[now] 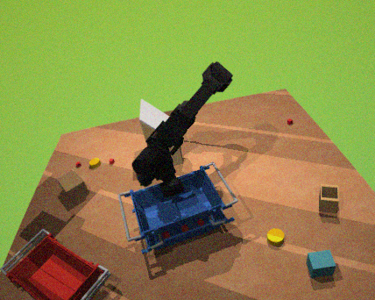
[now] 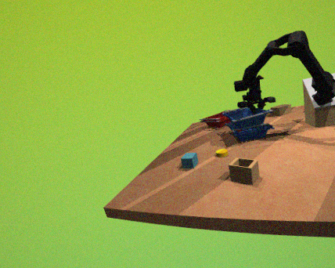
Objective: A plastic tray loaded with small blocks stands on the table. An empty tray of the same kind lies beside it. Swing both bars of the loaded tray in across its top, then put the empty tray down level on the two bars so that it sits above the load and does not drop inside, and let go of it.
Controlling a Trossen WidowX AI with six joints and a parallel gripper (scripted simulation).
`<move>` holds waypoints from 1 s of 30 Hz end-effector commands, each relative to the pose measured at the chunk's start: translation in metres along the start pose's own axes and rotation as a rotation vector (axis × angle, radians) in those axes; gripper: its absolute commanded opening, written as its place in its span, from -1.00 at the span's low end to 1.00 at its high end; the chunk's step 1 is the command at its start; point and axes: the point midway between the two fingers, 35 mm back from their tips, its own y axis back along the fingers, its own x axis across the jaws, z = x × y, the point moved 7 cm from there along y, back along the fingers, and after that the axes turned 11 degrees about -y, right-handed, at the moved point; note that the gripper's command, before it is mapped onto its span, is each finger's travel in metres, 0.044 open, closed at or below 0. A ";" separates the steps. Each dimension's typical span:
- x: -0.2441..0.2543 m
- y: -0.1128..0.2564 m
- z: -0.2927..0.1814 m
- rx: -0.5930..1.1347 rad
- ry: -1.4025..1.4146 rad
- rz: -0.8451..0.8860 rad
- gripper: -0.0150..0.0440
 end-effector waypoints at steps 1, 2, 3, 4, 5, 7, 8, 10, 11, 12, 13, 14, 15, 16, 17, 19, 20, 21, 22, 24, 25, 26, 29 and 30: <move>-0.002 -0.007 -0.003 -0.004 -0.002 -0.032 -0.49; -0.002 -0.007 -0.003 -0.004 -0.002 -0.032 -0.49; 0.000 -0.002 -0.001 -0.001 0.000 -0.007 -0.49; -0.001 -0.005 -0.002 -0.003 -0.001 -0.022 -0.49; -0.002 -0.007 -0.003 -0.004 -0.002 -0.032 -0.49; -0.002 -0.007 -0.003 -0.004 -0.002 -0.032 -0.49; -0.002 -0.007 -0.003 -0.004 -0.002 -0.032 -0.49; -0.002 -0.007 -0.003 -0.004 -0.002 -0.032 -0.49; -0.002 -0.007 -0.003 -0.004 -0.002 -0.032 -0.49; -0.002 -0.007 -0.003 -0.004 -0.002 -0.032 -0.44; -0.002 -0.007 -0.003 -0.004 -0.002 -0.032 -0.39; -0.002 -0.007 -0.003 -0.004 -0.002 -0.032 -0.34; -0.002 -0.007 -0.003 -0.004 -0.002 -0.032 -0.29; -0.002 -0.007 -0.003 -0.004 -0.002 -0.032 -0.24; -0.002 -0.007 -0.003 -0.004 -0.002 -0.032 -0.19; -0.002 -0.007 -0.003 -0.004 -0.002 -0.032 -0.09; -0.002 -0.007 -0.003 -0.004 -0.002 -0.032 -0.04; -0.002 -0.007 -0.003 -0.004 -0.002 -0.032 0.01; -0.002 -0.007 -0.003 -0.004 -0.002 -0.032 0.06; -0.002 -0.007 -0.003 -0.004 -0.002 -0.032 0.15; -0.002 -0.007 -0.003 -0.004 -0.002 -0.032 0.20; -0.002 -0.007 -0.003 -0.004 -0.002 -0.032 0.25; -0.002 -0.007 -0.003 -0.004 -0.002 -0.032 0.40; -0.002 -0.007 -0.003 -0.004 -0.002 -0.032 0.45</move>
